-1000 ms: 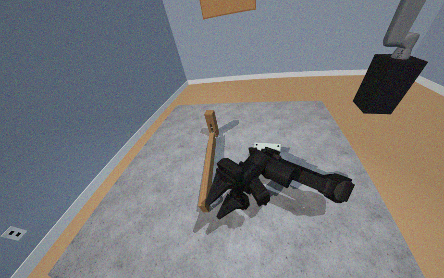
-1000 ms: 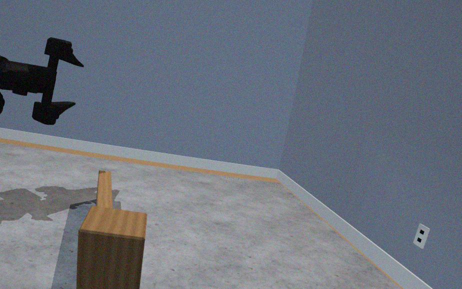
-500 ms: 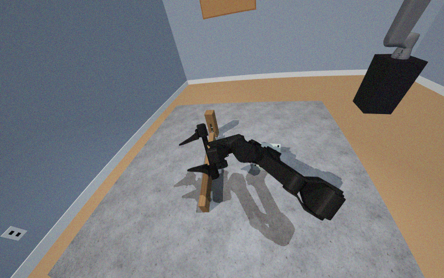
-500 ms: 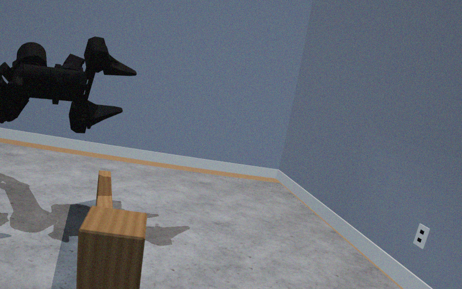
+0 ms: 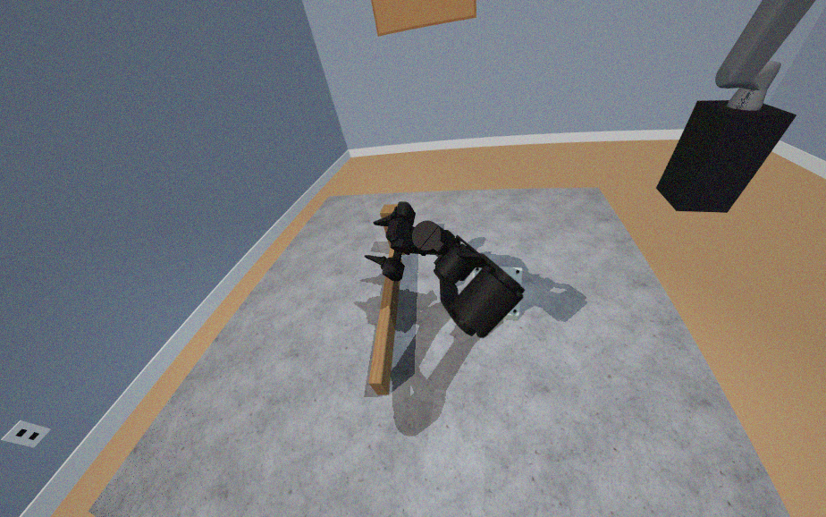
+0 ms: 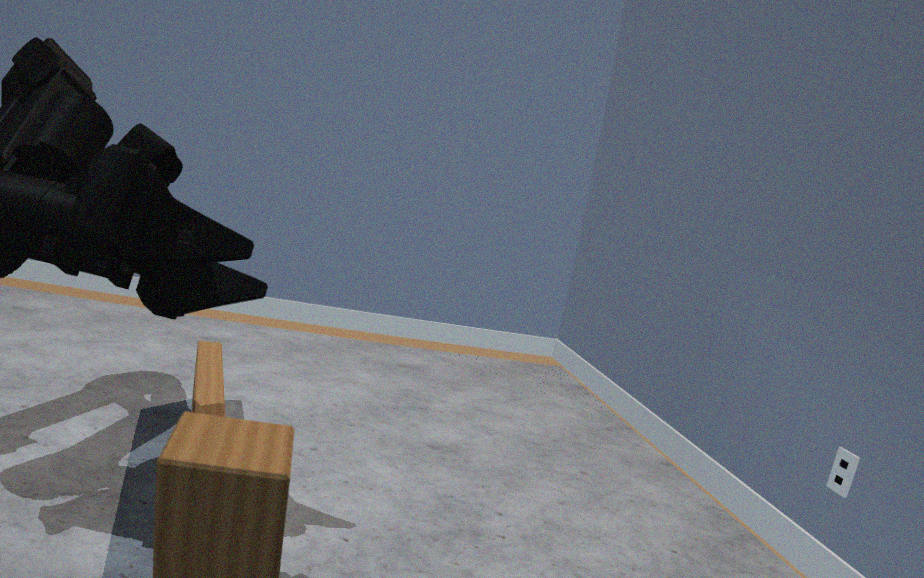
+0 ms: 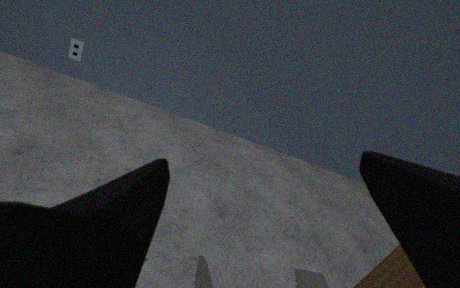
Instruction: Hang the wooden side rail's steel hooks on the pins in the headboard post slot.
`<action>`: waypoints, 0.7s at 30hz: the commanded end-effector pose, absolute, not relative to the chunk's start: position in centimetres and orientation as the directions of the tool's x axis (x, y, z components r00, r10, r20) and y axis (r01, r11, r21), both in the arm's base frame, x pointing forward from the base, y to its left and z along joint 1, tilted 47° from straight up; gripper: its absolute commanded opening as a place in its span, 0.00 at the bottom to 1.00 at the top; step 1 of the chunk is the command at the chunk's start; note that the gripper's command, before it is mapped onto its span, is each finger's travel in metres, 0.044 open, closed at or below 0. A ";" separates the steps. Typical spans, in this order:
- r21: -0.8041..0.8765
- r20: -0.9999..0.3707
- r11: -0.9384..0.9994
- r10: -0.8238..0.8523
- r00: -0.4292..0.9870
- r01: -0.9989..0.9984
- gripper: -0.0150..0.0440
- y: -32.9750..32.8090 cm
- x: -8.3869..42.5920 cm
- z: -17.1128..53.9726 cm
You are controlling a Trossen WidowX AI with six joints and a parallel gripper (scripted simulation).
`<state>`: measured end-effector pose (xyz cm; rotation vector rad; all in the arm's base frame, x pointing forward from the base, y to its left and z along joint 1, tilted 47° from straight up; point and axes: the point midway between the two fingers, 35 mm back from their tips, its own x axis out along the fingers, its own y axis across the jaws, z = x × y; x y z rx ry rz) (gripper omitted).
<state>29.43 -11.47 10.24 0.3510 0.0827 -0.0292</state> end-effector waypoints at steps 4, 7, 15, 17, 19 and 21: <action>0.553 -0.328 0.782 -0.113 0.938 0.287 1.00 -13.8 26.8 1.2; 0.610 -0.424 0.690 -0.134 0.896 0.391 1.00 -14.0 25.1 -2.3; 0.651 -0.530 0.564 -0.142 0.836 0.509 1.00 -13.7 22.8 -6.2; 0.651 -0.530 0.564 -0.142 0.836 0.509 1.00 -13.7 22.8 -6.2; 0.651 -0.530 0.564 -0.142 0.836 0.509 1.00 -13.7 22.8 -6.2; 0.651 -0.530 0.564 -0.142 0.836 0.509 1.00 -13.7 22.8 -6.2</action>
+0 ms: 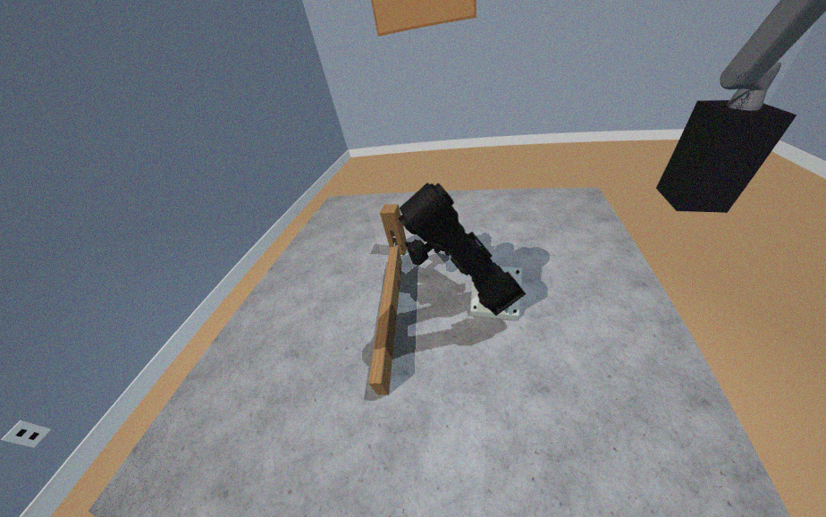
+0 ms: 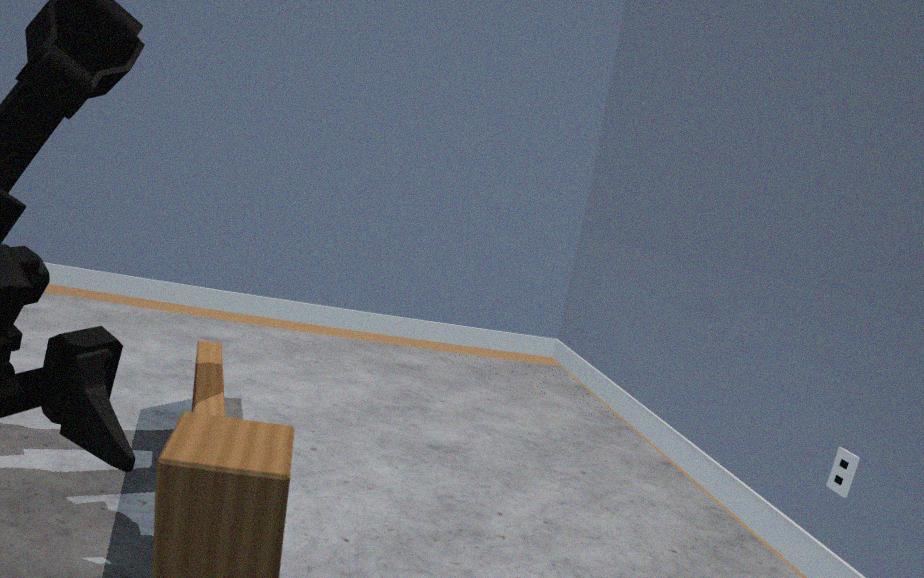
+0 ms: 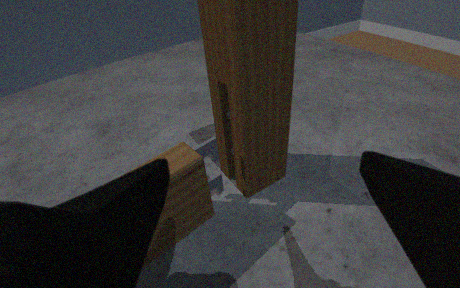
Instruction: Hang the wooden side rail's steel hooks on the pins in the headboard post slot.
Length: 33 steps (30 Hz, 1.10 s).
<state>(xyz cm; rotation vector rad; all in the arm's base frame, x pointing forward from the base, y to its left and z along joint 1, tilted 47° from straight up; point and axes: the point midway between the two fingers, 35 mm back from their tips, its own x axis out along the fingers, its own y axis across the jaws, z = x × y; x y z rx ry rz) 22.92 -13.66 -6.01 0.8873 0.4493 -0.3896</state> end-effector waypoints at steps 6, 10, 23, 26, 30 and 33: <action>0.651 -0.530 0.564 -0.142 0.836 0.509 1.00 -13.7 22.8 -6.2; 0.651 -0.530 0.564 -0.142 0.836 0.509 1.00 -13.7 22.8 -6.2; 0.580 -0.706 0.467 -0.120 0.698 0.668 1.00 -15.6 26.4 -7.2; 0.541 -0.763 0.432 -0.108 0.637 0.722 1.00 -15.7 27.7 -5.9; 0.465 -0.823 0.417 -0.122 0.555 0.781 1.00 -15.6 29.0 -2.8; 0.421 -0.853 0.412 -0.125 0.508 0.808 1.00 -15.3 28.8 -1.6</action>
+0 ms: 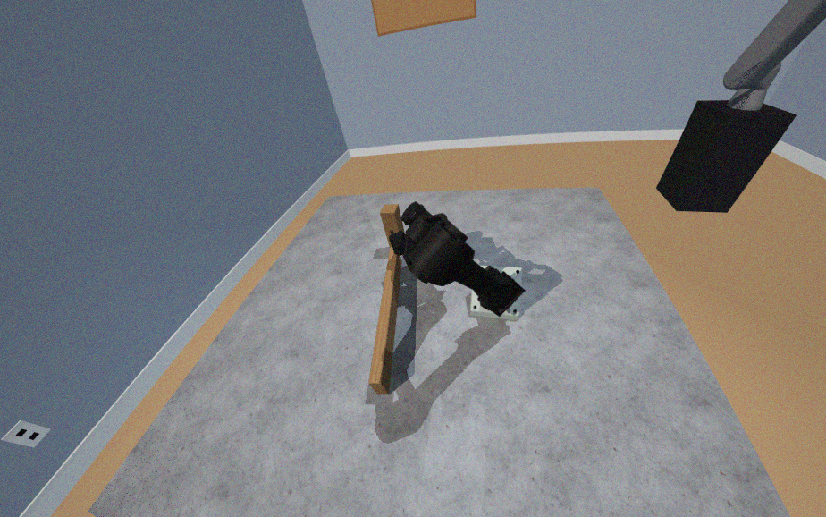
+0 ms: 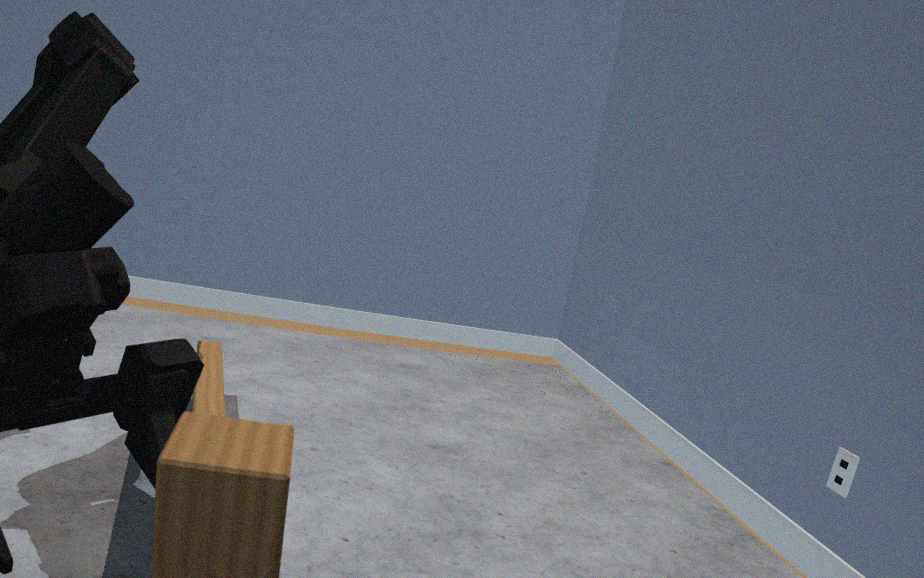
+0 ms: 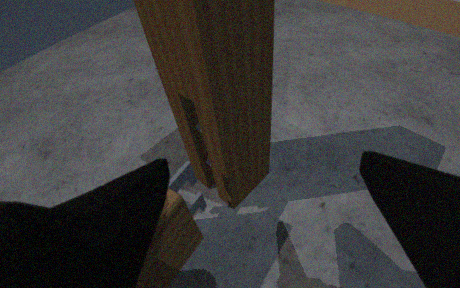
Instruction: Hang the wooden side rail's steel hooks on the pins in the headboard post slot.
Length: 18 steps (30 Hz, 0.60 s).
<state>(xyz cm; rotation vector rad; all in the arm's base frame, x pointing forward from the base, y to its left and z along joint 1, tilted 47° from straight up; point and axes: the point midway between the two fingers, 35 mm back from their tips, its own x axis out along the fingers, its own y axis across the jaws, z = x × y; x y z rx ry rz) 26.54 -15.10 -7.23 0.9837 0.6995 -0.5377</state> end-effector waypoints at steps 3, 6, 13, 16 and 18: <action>0.378 -0.883 0.405 -0.114 0.456 0.833 1.00 -14.8 28.2 -1.0; 0.377 -0.883 0.405 -0.114 0.455 0.833 1.00 -14.8 28.2 -1.0; 0.377 -0.883 0.405 -0.114 0.455 0.833 1.00 -14.8 28.2 -1.0; 0.377 -0.883 0.405 -0.114 0.455 0.833 1.00 -14.8 28.2 -1.0; 0.377 -0.883 0.405 -0.114 0.455 0.833 1.00 -14.8 28.2 -1.0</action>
